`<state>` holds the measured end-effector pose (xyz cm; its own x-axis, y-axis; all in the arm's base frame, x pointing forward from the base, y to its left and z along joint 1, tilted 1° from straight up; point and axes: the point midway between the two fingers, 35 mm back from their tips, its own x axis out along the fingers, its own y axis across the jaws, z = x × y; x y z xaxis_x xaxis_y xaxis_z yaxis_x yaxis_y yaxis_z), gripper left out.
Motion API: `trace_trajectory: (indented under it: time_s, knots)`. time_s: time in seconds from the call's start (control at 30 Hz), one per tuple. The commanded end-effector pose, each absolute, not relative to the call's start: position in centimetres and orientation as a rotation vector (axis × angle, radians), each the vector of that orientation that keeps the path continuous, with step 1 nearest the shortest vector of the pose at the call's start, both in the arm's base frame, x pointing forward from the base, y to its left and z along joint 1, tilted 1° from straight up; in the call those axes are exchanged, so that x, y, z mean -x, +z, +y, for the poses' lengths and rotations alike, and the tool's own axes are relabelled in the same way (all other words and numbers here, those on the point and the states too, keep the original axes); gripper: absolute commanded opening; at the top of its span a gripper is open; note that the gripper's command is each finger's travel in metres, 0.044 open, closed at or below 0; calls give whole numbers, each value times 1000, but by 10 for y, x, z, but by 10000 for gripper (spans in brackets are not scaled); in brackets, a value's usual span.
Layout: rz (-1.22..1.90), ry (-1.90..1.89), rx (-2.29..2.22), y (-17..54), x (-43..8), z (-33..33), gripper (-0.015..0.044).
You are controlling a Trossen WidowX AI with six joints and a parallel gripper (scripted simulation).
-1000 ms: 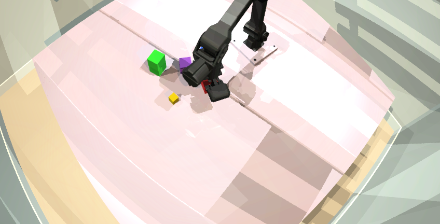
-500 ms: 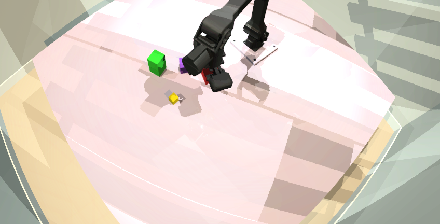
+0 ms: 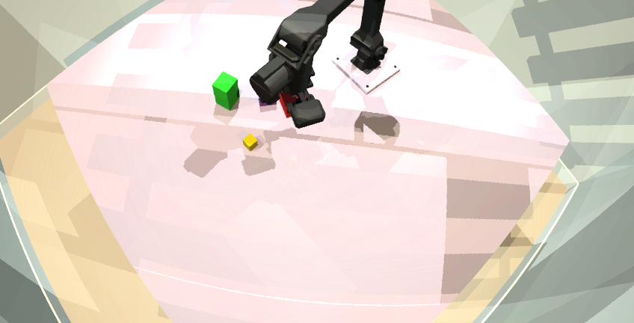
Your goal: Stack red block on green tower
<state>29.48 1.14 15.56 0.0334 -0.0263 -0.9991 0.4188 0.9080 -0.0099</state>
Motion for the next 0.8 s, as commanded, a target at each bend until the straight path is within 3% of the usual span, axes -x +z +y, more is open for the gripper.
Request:
trace_trajectory:
  time_s: [0.0,0.77]
  knots:
    - [1508,-355,-327,158,-308,-8,0]
    - [1503,-364,-314,162,-352,-148,0]
